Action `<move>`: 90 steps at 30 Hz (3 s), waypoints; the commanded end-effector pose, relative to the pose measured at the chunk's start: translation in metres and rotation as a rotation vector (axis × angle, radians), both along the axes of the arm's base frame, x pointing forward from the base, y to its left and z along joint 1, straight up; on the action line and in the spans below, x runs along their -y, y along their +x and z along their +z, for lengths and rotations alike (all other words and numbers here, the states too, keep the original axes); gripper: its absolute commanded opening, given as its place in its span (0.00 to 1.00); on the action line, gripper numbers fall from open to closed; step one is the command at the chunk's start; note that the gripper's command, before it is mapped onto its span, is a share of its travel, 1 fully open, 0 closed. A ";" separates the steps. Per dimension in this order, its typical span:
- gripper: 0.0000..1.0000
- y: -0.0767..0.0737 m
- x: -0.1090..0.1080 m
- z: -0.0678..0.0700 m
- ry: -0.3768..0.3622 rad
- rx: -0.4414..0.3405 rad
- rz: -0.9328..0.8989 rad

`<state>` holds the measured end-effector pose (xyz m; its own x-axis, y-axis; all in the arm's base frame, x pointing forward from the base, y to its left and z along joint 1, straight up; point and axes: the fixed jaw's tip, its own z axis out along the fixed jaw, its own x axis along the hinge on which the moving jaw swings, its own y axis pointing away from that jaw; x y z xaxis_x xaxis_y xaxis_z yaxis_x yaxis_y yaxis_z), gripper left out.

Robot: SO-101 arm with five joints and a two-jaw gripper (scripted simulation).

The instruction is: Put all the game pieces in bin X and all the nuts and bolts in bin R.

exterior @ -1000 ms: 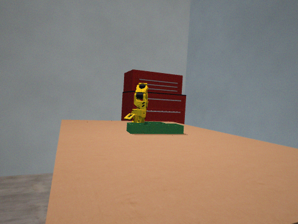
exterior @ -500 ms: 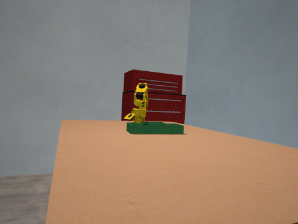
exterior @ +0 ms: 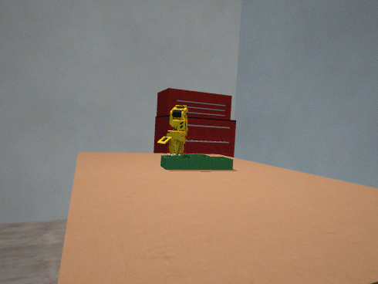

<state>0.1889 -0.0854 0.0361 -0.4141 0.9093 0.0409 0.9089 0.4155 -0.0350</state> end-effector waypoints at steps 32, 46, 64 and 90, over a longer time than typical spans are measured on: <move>0.00 0.030 -0.029 0.031 -0.040 0.106 0.296; 0.00 0.033 -0.034 0.033 -0.042 0.112 0.334; 0.00 0.053 -0.064 0.044 -0.055 0.161 0.596; 0.00 0.066 -0.083 0.045 -0.069 0.202 0.775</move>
<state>0.2455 -0.0092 0.0716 -0.9072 0.4113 -0.0880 0.4101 0.9115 0.0318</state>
